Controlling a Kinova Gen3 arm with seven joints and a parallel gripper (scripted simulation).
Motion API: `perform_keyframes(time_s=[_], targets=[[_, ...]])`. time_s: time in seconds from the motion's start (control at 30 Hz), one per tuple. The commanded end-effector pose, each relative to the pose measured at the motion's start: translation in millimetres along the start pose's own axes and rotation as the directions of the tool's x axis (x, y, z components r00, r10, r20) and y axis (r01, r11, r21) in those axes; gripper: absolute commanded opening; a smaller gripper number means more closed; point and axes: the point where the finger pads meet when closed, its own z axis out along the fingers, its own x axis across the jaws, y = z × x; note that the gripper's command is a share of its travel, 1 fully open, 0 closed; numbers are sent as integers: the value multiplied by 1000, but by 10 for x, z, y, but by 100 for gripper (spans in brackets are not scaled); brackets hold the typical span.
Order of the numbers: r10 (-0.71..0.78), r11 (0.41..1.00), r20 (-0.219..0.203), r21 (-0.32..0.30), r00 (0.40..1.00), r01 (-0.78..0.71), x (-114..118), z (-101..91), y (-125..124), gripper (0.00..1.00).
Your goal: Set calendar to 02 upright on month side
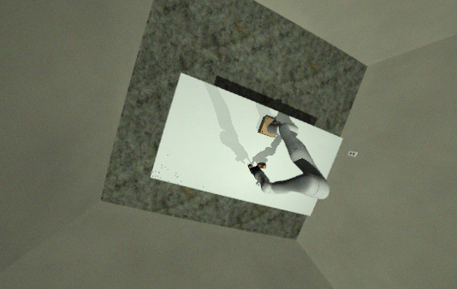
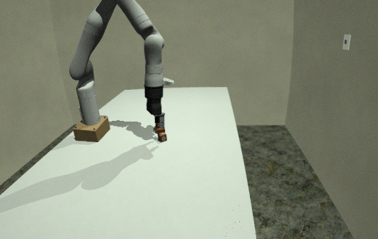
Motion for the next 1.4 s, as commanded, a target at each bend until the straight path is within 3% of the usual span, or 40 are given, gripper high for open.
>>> perform_keyframes(time_s=[0.0,0.33,0.9,1.13,1.37], targets=[[-17,1000,-1,-8,1000,17,-29,14,-71,90],[-14,991,-13,-134,1000,12,-13,-9,-74,90],[-13,985,-17,-174,1000,10,-5,-17,-76,90],[-14,976,-13,-219,1000,11,-5,-5,-82,90],[-14,950,-11,-312,1000,10,-5,3,-92,90]])
